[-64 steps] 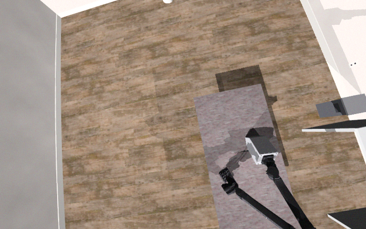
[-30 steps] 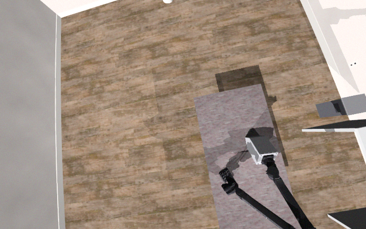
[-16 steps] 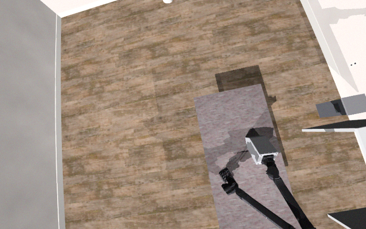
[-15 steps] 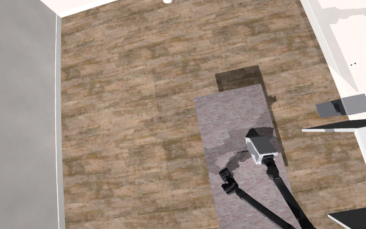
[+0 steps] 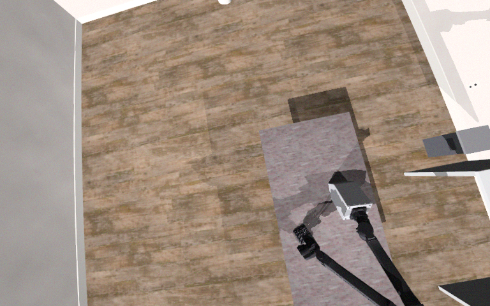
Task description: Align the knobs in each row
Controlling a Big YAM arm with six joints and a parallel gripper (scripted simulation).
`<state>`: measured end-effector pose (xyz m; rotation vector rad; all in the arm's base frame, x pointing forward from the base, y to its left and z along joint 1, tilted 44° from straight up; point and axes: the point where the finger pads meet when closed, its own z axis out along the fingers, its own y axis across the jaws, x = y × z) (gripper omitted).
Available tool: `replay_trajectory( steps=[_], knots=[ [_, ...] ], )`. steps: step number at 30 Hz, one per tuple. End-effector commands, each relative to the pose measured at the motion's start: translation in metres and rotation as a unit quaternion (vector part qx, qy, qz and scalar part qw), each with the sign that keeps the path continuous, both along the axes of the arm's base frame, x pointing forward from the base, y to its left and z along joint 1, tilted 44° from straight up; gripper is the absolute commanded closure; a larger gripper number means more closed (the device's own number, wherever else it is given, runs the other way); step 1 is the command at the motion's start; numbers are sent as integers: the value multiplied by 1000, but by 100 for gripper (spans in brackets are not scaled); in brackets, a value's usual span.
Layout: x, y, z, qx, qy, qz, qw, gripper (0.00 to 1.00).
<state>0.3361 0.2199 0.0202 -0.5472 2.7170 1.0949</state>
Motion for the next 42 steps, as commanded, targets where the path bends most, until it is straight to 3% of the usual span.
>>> replay_trajectory(
  steps=[1,42],
  knots=[
    [2,3,4,2,-7,1,1000,81],
    [5,5,7,2,-9,1,1000,81]
  ],
)
